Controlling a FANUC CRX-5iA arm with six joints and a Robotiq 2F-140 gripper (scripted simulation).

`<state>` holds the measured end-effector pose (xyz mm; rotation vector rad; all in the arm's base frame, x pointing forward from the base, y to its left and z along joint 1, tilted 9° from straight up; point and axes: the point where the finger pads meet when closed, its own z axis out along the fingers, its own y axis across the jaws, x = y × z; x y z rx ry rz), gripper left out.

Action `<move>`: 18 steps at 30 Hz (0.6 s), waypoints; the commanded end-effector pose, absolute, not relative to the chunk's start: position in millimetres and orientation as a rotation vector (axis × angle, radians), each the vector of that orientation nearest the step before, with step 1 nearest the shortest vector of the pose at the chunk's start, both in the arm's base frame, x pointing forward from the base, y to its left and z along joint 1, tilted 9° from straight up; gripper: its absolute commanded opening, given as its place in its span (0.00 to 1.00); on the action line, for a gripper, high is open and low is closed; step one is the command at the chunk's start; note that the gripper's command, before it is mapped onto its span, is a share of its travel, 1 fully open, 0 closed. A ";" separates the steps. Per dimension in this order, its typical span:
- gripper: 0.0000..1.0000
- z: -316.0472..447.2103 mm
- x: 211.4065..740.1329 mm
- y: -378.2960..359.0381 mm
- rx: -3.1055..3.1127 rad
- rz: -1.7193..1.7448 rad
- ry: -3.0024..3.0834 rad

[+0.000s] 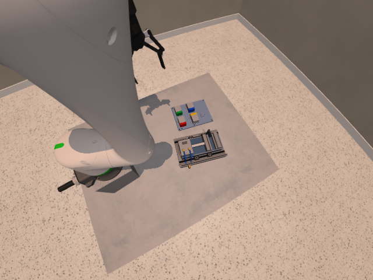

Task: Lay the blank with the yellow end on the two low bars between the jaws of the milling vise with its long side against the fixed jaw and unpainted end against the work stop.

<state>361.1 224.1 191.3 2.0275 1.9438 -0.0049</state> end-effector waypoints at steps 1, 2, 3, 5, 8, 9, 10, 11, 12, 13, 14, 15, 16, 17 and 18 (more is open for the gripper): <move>1.00 191.8 363.8 222.4 2.050 0.007 1.939; 1.00 191.6 365.6 220.8 2.067 0.014 1.936; 1.00 191.4 367.5 219.1 2.085 0.022 1.932; 1.00 191.0 371.2 215.9 2.119 0.037 1.923; 1.00 190.5 376.8 211.1 2.171 0.061 1.910; 1.00 190.3 378.7 209.5 2.189 0.068 1.905; 1.00 190.1 380.5 207.9 2.206 0.076 1.901; 1.00 190.0 382.4 206.3 2.223 0.084 1.896; 1.00 189.8 384.2 204.6 2.241 0.092 1.891; 1.00 189.6 386.1 203.0 2.258 0.100 1.885; 1.00 189.4 388.0 201.4 2.275 0.108 1.880; 1.00 189.4 388.0 201.4 2.275 0.108 1.880; 1.00 189.4 388.0 201.4 2.275 0.108 1.880; 1.00 190.0 386.8 202.4 2.256 0.102 1.882; 1.00 189.8 388.9 200.6 2.269 0.108 1.878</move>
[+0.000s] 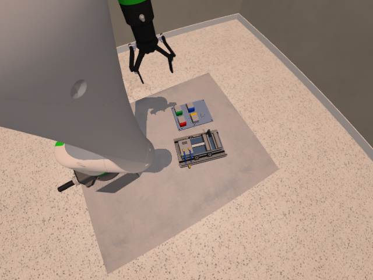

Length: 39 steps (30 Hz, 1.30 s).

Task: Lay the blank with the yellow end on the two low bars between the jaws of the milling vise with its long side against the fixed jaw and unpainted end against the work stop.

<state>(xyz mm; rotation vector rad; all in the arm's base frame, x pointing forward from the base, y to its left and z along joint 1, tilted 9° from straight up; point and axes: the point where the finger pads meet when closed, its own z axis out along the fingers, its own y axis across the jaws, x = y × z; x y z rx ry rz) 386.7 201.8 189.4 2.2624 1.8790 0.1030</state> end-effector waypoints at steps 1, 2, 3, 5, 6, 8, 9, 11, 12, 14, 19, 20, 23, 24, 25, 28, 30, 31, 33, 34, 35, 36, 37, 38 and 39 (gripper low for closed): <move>1.00 189.6 391.1 198.7 2.282 0.114 1.875; 1.00 189.4 393.2 196.8 2.295 0.120 1.871; 1.00 189.2 395.4 195.0 2.308 0.126 1.867; 1.00 188.7 399.7 191.3 2.334 0.138 1.859; 1.00 188.5 401.8 189.4 2.347 0.144 1.855; 1.00 188.1 406.1 185.7 2.373 0.156 1.846; 1.00 187.9 408.3 183.8 2.386 0.162 1.842; 1.00 187.4 412.6 180.1 2.412 0.174 1.833; 1.00 187.2 414.7 178.2 2.425 0.180 1.828; 1.00 187.0 416.8 176.4 2.438 0.187 1.823; 1.00 186.8 423.0 170.9 2.420 0.181 1.826; 1.00 186.5 425.5 168.7 2.421 0.182 1.826; 1.00 185.7 433.1 162.2 2.426 0.183 1.825; 1.00 185.5 435.6 160.0 2.428 0.184 1.825; 1.00 185.2 438.1 157.8 2.429 0.184 1.825; 1.00 184.4 445.6 151.3 2.434 0.186 1.824; 1.00 183.9 450.7 147.0 2.438 0.187 1.823; 1.00 183.9 450.7 147.0 2.438 0.187 1.823; 1.00 184.0 449.7 147.4 2.435 0.187 1.822; 1.00 183.7 452.7 144.8 2.435 0.187 1.822; 1.00 183.4 455.7 142.2 2.435 0.187 1.822; 1.00 183.1 458.7 139.6 2.435 0.187 1.822; 1.00 182.8 461.7 137.0 2.436 0.187 1.822; 1.00 182.4 464.8 134.4 2.436 0.187 1.823; 1.00 182.1 467.8 131.9 2.436 0.187 1.823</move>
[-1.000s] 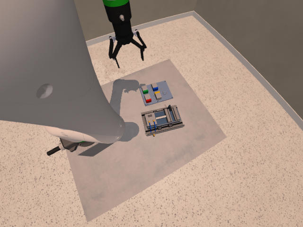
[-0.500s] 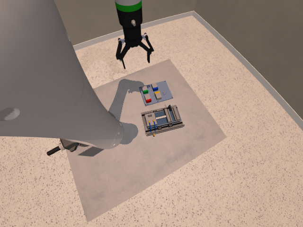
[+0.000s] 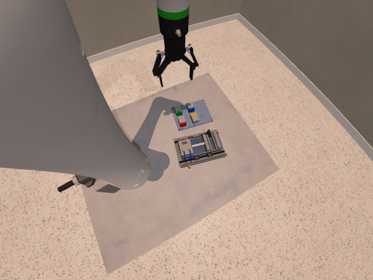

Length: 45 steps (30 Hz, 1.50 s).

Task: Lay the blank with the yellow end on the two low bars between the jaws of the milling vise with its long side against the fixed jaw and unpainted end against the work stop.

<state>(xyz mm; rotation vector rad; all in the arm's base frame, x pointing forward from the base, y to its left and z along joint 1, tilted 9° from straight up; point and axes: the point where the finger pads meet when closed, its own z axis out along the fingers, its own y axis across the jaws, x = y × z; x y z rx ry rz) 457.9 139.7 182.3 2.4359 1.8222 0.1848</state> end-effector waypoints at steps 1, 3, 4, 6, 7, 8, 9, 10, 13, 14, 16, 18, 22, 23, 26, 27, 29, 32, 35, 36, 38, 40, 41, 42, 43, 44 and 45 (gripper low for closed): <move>1.00 181.8 470.8 129.3 2.436 0.187 1.823; 1.00 181.2 476.8 124.1 2.437 0.187 1.823; 1.00 180.8 479.8 121.5 2.437 0.187 1.823; 1.00 180.2 485.8 116.4 2.437 0.187 1.823; 1.00 179.9 488.8 113.8 2.437 0.187 1.823; 1.00 179.6 491.9 111.2 2.437 0.187 1.823; 1.00 179.6 491.9 111.2 2.437 0.187 1.823; 1.00 179.6 491.9 111.2 2.437 0.187 1.823; 1.00 179.4 493.5 109.3 2.437 0.187 1.822; 1.00 179.2 495.6 107.5 2.437 0.187 1.822; 1.00 178.7 499.9 103.9 2.437 0.187 1.822; 1.00 178.3 504.2 100.4 2.437 0.187 1.822; 1.00 177.4 512.8 93.2 2.437 0.187 1.823; 1.00 177.1 515.0 91.4 2.437 0.187 1.823; 1.00 176.7 519.3 87.8 2.437 0.187 1.823; 1.00 176.7 519.3 87.8 2.437 0.187 1.823; 1.00 177.0 516.0 90.3 2.437 0.187 1.822; 1.00 177.1 515.3 91.0 2.437 0.187 1.822; 1.00 177.2 514.6 91.6 2.437 0.187 1.823; 1.00 177.2 514.4 91.8 2.437 0.187 1.823; 1.00 177.3 514.0 92.3 2.437 0.187 1.823; 1.00 177.3 513.5 92.7 2.437 0.187 1.823; 1.00 177.3 513.3 92.9 2.437 0.187 1.823; 1.00 177.4 513.0 93.2 2.437 0.187 1.823; 1.00 177.4 513.0 93.2 2.437 0.187 1.823; 1.00 177.4 513.0 93.2 2.437 0.187 1.823; 1.00 177.4 512.9 93.2 2.437 0.187 1.823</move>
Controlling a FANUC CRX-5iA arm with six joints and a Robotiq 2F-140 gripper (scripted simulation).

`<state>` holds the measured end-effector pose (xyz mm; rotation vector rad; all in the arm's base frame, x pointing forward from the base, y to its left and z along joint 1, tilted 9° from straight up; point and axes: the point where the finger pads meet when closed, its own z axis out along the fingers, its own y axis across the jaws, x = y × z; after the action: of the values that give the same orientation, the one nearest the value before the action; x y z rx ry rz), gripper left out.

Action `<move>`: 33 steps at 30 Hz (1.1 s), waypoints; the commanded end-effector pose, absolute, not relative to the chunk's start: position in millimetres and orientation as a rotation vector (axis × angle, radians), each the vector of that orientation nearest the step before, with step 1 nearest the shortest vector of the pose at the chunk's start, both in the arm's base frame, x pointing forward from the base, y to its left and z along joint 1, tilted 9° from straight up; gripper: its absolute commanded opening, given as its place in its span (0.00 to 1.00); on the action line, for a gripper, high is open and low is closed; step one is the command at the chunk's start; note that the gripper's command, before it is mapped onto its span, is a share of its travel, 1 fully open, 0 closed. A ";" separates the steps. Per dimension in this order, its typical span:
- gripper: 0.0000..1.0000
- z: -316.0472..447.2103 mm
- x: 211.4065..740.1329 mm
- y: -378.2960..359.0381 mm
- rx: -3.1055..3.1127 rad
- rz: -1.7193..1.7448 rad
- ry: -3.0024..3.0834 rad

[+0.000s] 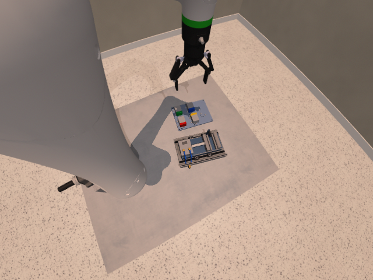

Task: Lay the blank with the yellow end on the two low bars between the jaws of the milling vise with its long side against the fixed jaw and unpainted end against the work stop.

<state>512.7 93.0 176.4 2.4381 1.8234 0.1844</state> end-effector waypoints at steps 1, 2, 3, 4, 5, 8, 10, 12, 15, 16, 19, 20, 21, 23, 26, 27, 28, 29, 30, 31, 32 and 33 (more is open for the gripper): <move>1.00 177.4 512.6 93.5 2.437 0.187 1.823; 1.00 177.4 512.3 93.7 2.437 0.187 1.823; 1.00 177.5 512.0 94.0 2.437 0.187 1.823; 1.00 177.5 511.7 94.3 2.437 0.187 1.823; 1.00 177.5 511.3 94.5 2.437 0.187 1.823; 1.00 177.6 510.4 95.3 2.437 0.187 1.823; 1.00 177.7 509.7 95.9 2.437 0.187 1.823; 1.00 177.8 509.1 96.4 2.437 0.187 1.823; 1.00 177.8 508.5 97.0 2.437 0.187 1.823; 1.00 177.8 508.5 97.0 2.437 0.187 1.823; 1.00 177.8 508.2 97.1 2.437 0.187 1.823; 1.00 177.9 508.1 97.3 2.437 0.187 1.823; 1.00 177.9 507.9 97.4 2.437 0.187 1.823; 1.00 177.9 507.5 97.7 2.437 0.187 1.823; 1.00 178.0 507.0 98.2 2.437 0.187 1.823; 1.00 178.0 506.8 98.3 2.437 0.187 1.823; 1.00 178.0 506.6 98.5 2.437 0.187 1.823; 1.00 178.0 506.5 98.6 2.437 0.187 1.823; 1.00 178.1 506.3 98.8 2.437 0.187 1.823; 1.00 178.1 506.1 98.9 2.437 0.187 1.823; 1.00 178.1 506.1 98.9 2.437 0.187 1.823; 1.00 178.1 506.1 98.9 2.437 0.187 1.823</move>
<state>505.8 98.7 177.1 2.4382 1.8234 0.1843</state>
